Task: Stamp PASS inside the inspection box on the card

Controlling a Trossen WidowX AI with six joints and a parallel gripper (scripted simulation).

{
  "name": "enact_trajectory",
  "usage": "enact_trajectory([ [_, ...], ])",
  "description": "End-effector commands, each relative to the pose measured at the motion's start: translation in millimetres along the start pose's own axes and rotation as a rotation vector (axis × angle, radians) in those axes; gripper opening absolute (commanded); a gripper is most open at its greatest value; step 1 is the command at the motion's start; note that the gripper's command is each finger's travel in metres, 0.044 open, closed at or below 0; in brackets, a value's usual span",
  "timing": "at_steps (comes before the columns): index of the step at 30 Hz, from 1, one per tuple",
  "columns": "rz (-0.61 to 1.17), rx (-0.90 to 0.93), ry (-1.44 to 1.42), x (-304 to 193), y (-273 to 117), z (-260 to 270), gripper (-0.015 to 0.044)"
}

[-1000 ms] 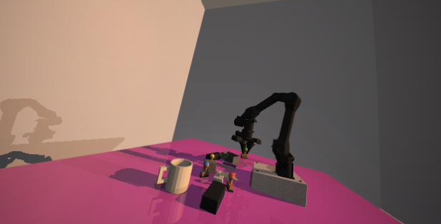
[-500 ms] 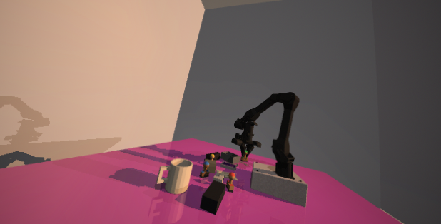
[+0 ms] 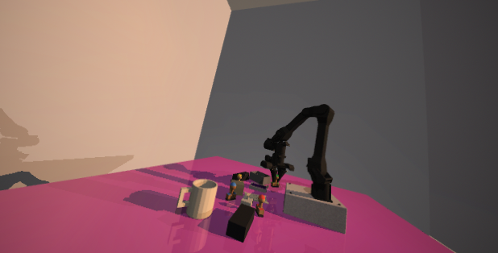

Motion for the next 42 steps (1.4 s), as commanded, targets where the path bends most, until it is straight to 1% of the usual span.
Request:
enact_trajectory([
  [1,0.007,0.003,-0.005,-2,8,-1,0.0],
  [16,0.008,0.002,-0.005,-4,28,-2,0.0],
  [25,0.002,-0.001,0.0,-3,25,-1,0.0236],
  [26,0.002,-0.001,0.0,-3,25,-1,0.0255],
  [29,0.002,-0.001,0.0,-2,22,-1,0.0255],
  [31,0.003,0.0,-0.001,2,2,1,0.0255],
  [36,0.007,0.003,-0.005,0,-81,0,0.0255],
  [38,0.007,0.003,-0.005,-3,-93,-2,0.0255],
  [42,0.007,0.003,-0.005,-3,-93,-2,0.0255],
])
Point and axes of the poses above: the point midway between the two fingers, 35 mm back from their tips, its own y axis out along the fingers, its own z axis across the jaws, x = y × z, the point moved 9 cm from there along -y, back along the fingers, and after that the axes turned 10 degrees about y, right-handed, at the moved point
